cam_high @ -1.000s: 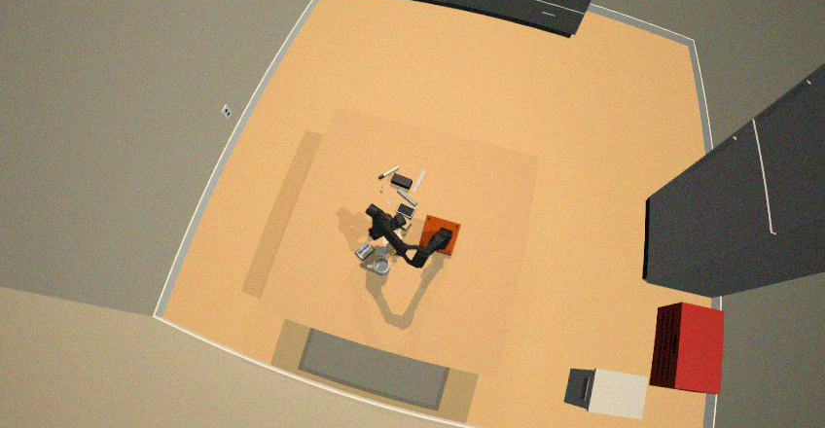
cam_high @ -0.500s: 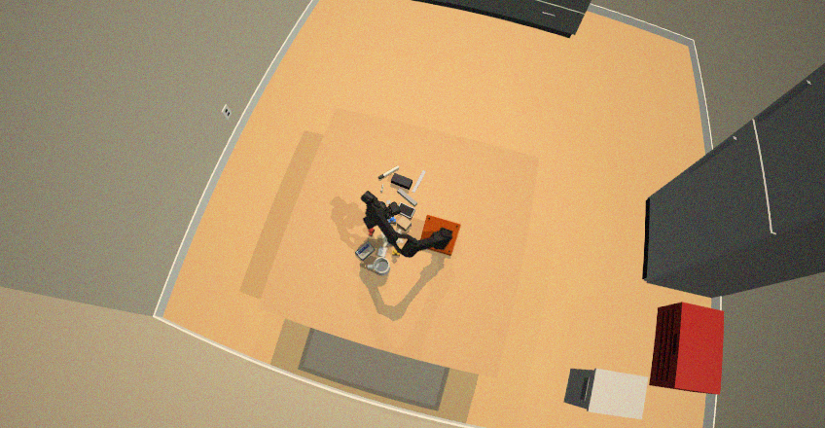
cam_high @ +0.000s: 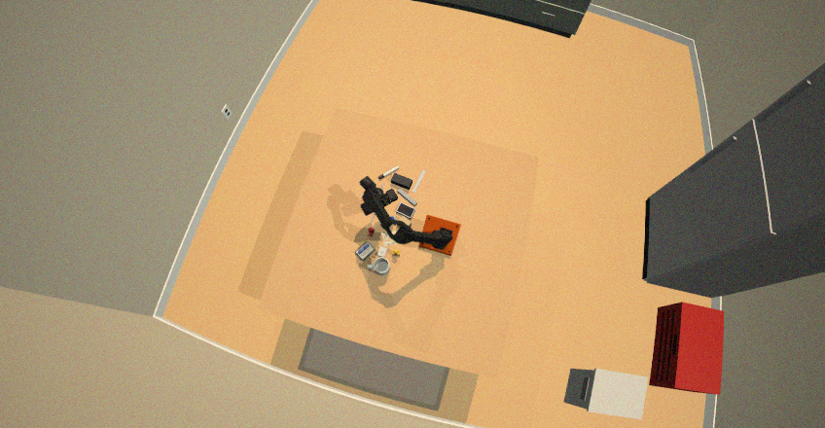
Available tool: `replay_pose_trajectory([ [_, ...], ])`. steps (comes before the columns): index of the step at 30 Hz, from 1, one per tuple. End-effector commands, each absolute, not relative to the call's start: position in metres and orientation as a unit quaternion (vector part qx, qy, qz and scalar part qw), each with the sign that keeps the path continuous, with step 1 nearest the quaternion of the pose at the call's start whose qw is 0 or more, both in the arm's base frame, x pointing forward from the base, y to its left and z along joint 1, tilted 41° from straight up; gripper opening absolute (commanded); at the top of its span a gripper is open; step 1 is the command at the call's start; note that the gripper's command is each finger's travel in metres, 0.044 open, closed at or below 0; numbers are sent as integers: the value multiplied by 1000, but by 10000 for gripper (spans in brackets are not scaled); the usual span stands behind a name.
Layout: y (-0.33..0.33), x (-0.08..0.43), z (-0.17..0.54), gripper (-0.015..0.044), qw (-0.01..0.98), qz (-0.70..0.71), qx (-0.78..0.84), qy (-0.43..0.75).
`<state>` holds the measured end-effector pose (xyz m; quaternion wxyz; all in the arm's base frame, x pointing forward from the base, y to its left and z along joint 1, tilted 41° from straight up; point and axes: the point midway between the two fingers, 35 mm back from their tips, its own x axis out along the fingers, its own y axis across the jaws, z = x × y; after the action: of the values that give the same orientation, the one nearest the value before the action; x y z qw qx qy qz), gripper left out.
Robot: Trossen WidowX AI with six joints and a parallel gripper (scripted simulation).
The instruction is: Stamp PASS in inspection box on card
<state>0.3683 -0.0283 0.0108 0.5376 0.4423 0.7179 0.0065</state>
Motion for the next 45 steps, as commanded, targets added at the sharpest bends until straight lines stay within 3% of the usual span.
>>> replay_pose_trajectory([
  [1,-45,379,-3,0,541,8,440,716],
  [14,-68,390,-29,0,542,9,440,716],
  [45,-36,390,-68,0,542,10,441,716],
])
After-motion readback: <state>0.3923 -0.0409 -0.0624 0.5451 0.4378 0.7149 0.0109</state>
